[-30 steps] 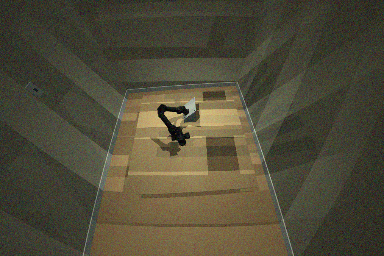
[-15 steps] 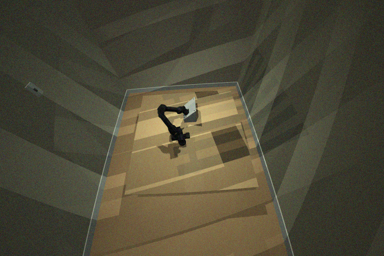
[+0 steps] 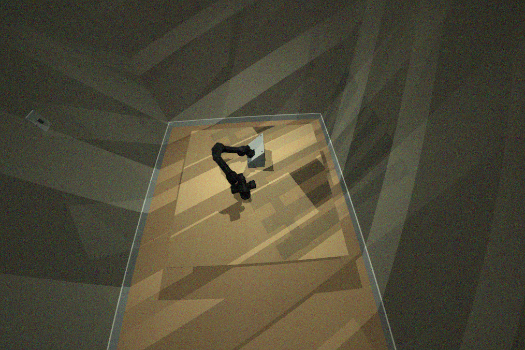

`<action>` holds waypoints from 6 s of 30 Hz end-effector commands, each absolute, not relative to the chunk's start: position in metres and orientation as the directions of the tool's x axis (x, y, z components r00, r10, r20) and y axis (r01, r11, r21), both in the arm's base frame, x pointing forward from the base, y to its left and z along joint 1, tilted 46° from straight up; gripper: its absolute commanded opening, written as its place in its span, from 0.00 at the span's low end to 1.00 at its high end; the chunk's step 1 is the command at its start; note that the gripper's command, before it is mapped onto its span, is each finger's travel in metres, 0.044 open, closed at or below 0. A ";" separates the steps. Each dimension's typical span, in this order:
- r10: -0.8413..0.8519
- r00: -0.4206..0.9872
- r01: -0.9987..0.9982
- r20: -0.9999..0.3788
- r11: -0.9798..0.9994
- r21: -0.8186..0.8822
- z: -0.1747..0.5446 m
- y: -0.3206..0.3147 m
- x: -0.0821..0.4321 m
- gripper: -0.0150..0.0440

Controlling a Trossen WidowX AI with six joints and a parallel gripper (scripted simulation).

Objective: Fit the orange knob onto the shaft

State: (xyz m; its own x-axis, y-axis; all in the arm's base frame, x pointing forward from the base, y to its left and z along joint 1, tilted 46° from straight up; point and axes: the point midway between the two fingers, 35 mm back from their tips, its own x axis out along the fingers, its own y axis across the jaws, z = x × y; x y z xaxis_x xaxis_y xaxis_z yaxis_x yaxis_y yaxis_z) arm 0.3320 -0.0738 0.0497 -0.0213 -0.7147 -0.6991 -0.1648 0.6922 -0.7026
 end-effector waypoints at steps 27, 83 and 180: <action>-0.713 -0.021 -0.253 -0.700 0.682 -0.687 0.051 -0.074 0.333 0.25; -0.713 -0.021 -0.622 -0.700 0.558 -0.550 0.049 -0.073 0.333 0.25; -0.714 -0.021 -0.888 -0.700 0.335 -0.315 0.049 -0.075 0.332 0.25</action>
